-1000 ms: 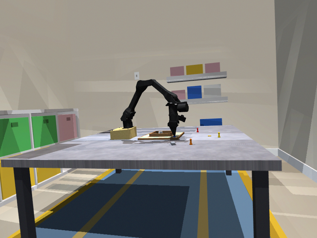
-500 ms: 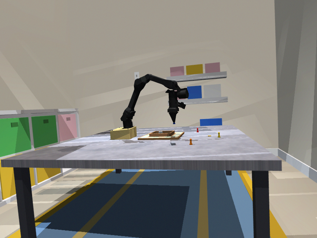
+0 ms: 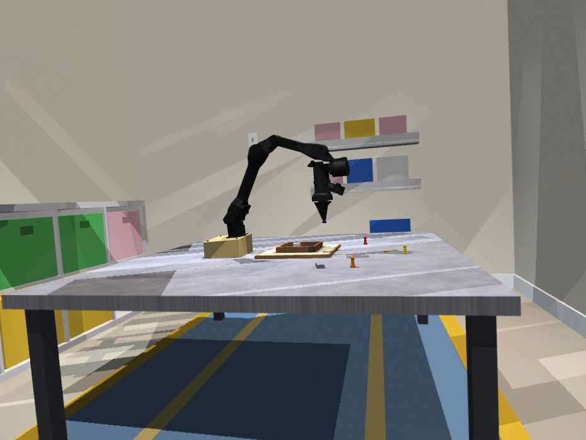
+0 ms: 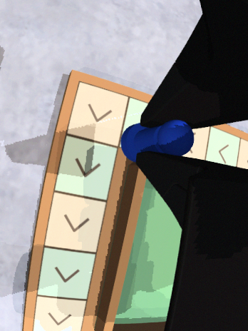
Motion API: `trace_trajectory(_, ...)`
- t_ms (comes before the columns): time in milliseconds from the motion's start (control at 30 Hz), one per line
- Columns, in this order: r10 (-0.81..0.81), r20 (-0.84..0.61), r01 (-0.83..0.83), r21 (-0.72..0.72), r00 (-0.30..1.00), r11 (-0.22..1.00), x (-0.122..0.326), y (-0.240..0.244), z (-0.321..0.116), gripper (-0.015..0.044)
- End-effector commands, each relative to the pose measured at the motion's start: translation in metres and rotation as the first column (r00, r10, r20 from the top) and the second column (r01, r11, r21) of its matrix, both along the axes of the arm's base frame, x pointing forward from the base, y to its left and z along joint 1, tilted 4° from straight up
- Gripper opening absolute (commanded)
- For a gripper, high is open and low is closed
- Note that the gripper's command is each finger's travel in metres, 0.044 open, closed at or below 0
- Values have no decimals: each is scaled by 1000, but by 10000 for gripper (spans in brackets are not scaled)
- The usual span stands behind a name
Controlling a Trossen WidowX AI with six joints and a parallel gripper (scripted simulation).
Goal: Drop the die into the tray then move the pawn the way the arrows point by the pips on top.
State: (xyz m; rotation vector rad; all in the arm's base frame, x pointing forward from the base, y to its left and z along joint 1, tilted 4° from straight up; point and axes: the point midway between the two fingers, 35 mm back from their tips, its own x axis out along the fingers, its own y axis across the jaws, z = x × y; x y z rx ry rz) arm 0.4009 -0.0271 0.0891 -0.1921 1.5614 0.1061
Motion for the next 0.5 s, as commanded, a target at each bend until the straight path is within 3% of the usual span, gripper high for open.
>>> trace_trajectory(0,3,-10,-3,4,1000,1000,-2,28,-19,0)
trace_trajectory(333,3,-12,-3,10,1000,1000,-15,94,-63,0)
trace_trajectory(467,3,-12,-3,11,1000,1000,-17,99,-65,0)
